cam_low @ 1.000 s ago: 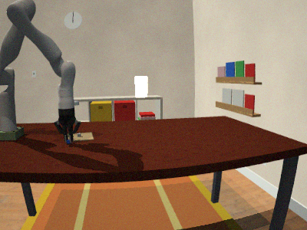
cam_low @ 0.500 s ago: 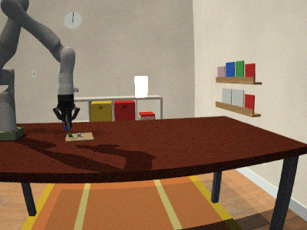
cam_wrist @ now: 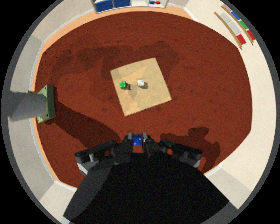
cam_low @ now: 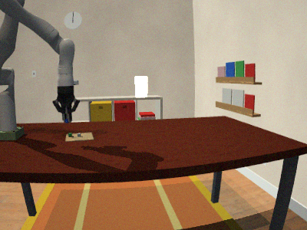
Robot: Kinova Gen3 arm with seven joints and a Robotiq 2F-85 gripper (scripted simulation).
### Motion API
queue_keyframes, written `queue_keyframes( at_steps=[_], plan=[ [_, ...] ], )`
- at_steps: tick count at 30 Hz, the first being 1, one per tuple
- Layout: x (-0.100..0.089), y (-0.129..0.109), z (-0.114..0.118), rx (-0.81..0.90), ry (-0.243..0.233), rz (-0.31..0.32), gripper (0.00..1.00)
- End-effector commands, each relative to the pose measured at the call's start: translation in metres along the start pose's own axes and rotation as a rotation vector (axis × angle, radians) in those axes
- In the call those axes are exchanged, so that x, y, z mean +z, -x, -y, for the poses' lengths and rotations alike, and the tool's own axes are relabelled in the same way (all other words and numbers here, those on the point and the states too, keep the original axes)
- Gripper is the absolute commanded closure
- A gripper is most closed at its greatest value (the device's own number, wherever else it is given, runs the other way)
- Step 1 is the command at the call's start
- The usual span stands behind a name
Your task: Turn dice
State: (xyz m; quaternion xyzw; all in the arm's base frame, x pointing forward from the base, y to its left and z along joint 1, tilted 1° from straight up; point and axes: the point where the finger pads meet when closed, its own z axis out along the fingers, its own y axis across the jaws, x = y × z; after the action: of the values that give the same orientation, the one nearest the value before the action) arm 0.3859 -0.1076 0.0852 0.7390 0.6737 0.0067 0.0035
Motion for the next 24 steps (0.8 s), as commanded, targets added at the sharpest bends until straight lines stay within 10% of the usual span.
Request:
queue_keyframes(
  at_steps=[1, 24],
  plan=[
    [-0.001, 0.001, -0.001, 0.001, 0.002, 0.002, 0.89],
    [0.001, -0.013, -0.003, 0.093, -0.004, 0.001, 0.89]
  ],
)
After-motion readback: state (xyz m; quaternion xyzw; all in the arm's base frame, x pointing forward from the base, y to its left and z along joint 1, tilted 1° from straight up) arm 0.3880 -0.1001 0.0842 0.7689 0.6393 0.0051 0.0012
